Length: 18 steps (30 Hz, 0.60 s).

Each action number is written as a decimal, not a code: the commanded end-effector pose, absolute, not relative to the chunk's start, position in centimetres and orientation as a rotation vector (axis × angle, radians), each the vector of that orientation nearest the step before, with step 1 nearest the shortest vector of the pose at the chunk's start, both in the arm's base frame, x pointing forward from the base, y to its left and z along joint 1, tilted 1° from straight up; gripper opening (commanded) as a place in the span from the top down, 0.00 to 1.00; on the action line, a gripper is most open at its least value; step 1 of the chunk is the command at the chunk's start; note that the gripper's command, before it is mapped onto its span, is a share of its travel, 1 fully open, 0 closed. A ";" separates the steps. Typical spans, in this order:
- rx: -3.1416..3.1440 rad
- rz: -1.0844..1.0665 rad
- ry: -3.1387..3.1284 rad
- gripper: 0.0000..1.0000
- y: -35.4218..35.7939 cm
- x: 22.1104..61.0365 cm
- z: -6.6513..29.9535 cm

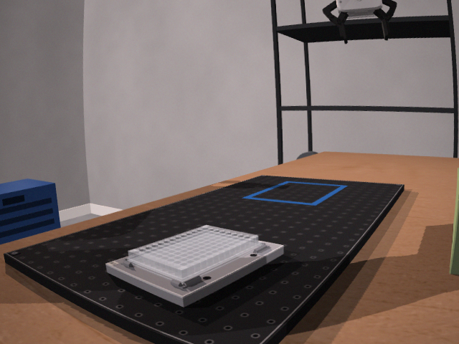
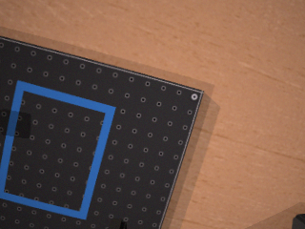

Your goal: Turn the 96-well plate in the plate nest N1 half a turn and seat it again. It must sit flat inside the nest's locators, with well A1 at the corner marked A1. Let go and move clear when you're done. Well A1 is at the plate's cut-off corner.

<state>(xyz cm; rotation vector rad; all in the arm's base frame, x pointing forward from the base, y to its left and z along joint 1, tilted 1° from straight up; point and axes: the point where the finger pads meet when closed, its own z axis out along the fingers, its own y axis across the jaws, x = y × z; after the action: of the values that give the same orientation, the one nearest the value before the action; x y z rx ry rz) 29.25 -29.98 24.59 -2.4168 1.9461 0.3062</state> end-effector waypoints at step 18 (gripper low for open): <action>-2.760 0.216 1.465 0.00 -22.7 34.7 24.9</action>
<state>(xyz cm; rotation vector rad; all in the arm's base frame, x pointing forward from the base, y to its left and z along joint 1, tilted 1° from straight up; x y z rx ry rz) 34.08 -23.63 24.75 -2.7095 1.5460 0.2348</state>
